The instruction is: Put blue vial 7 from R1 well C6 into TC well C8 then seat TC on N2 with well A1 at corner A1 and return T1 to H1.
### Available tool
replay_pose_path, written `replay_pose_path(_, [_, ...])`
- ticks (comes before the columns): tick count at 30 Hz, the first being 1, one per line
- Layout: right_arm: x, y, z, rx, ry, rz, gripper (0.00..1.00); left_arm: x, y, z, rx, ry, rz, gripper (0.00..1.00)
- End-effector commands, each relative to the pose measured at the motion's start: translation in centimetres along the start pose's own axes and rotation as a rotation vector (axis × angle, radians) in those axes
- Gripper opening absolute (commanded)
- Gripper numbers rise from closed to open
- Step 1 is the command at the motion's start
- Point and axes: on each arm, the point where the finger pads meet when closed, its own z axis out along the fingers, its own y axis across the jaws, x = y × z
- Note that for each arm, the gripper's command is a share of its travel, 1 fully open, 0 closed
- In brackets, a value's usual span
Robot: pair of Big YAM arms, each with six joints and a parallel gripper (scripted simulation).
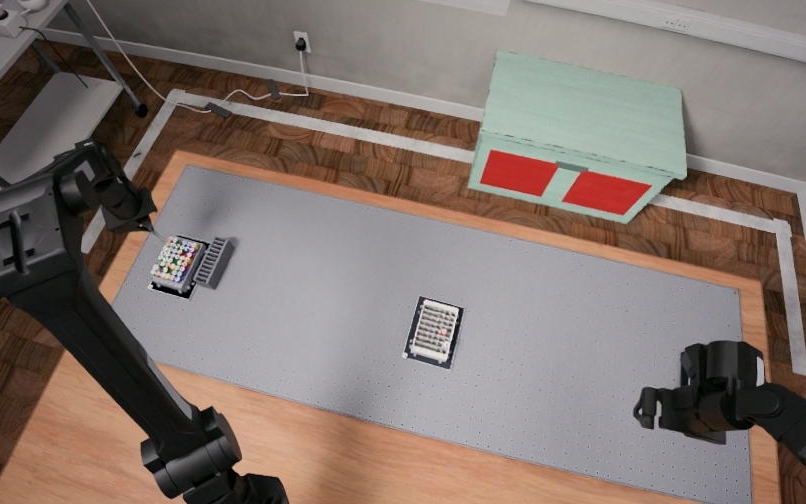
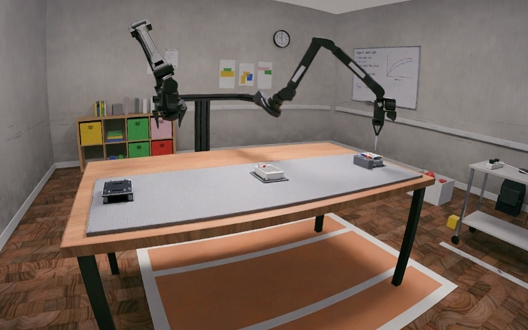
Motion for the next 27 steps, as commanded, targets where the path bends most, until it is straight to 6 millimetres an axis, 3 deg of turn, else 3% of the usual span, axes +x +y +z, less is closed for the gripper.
replay_pose_path(1, [-1.02,-0.26,-0.52,0.0,-0.022,0.014,1.0,0.34,-0.6,1.57,0.006,0.013,0.002,0.07])
replay_pose_path(27, [-1.02,-0.26,-0.52,0.0,-0.022,0.014,1.0,0.32,-0.8,1.55,0.006,0.004,0.0,0.07])
